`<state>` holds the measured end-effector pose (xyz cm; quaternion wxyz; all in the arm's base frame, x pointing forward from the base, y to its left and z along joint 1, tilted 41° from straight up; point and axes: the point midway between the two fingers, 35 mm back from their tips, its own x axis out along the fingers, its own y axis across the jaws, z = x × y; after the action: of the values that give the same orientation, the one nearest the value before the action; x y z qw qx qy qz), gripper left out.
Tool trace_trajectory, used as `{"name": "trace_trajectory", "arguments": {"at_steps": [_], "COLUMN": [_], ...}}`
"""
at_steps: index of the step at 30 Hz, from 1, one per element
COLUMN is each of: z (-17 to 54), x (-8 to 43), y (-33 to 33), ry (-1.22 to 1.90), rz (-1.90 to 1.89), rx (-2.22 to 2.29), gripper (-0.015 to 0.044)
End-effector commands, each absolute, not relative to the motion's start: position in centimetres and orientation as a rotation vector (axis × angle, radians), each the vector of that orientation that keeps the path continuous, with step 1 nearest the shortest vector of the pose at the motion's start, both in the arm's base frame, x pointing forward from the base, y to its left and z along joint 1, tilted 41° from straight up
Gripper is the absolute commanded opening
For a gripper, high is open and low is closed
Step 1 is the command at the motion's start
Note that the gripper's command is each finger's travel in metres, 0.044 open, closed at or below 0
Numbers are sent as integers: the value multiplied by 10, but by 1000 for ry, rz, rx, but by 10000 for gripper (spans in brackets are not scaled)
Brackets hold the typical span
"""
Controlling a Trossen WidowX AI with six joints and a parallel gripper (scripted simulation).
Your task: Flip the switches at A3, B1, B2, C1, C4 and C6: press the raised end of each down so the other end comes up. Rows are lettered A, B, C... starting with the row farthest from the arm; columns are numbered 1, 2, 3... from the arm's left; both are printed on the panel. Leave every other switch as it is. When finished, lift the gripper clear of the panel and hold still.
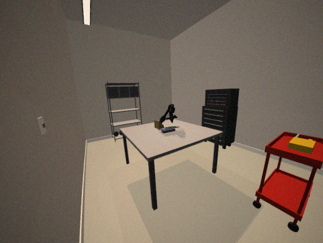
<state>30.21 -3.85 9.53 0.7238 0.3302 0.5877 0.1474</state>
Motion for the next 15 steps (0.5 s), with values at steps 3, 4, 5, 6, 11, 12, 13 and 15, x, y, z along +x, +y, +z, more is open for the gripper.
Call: {"name": "trace_trajectory", "arguments": {"at_steps": [3, 4, 5, 6, 11, 12, 13, 15], "z": [71, 71, 71, 71, 67, 65, 64, 63], "x": [315, 315, 315, 315, 316, 317, 317, 318], "y": [-22, -22, -22, -22, -19, -17, -16, -16], "ry": [1312, 1312, 1312, 1312, 1312, 1312, 1312, 1312], "rz": [342, 342, 342, 342, 342, 343, 343, 343], "rx": [717, 717, 717, 717, 717, 717, 717, 717], "gripper": [0, 0, 0, 0, 0, 0, 0, 0]}}
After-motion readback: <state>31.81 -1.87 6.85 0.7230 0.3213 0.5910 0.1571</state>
